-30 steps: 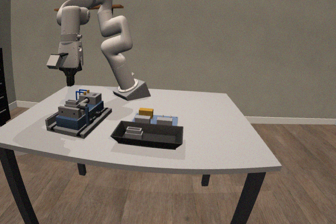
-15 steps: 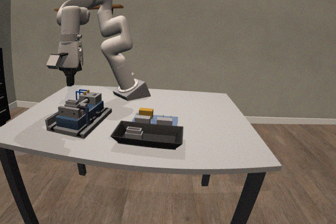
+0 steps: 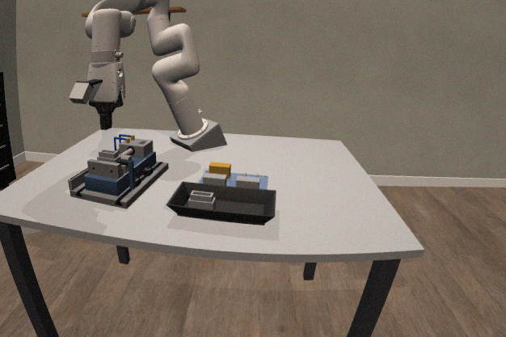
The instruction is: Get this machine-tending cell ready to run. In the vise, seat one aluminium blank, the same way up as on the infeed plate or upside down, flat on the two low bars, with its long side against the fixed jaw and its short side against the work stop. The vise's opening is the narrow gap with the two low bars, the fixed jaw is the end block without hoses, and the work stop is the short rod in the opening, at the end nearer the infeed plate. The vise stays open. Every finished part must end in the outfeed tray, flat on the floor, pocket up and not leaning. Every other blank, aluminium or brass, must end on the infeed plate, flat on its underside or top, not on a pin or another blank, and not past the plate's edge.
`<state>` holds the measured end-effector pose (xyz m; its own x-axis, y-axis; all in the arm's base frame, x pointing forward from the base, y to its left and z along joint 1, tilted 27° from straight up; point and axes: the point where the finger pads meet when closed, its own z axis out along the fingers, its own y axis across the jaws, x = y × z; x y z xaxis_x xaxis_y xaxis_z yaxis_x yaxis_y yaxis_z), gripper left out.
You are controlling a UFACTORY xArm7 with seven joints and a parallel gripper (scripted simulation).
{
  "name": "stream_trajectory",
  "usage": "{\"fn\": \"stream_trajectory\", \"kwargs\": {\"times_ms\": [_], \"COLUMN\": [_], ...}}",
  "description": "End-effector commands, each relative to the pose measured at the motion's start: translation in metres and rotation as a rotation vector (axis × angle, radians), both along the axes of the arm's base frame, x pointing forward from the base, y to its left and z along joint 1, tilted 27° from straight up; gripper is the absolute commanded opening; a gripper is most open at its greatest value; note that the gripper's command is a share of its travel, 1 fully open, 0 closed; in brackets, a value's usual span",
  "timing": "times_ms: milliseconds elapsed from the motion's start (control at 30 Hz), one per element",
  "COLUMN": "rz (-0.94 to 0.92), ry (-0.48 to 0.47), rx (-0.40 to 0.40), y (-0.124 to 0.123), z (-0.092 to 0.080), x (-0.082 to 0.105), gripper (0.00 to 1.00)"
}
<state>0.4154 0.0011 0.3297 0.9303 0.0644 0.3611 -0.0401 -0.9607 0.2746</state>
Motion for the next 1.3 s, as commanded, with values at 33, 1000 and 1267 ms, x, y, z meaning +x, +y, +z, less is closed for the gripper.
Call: {"fn": "stream_trajectory", "kwargs": {"times_ms": [33,1000,1267], "rz": [-0.089,-0.815,-0.999], "ry": [-0.032,-0.252,-0.307], "rx": [0.038,0.341,0.416], "y": [0.0004,-0.0017,-0.0024], "z": [0.0022,0.0024,0.0018], "x": [-0.0002,-0.0051,-0.006], "gripper": [0.0,0.0,0.0]}}
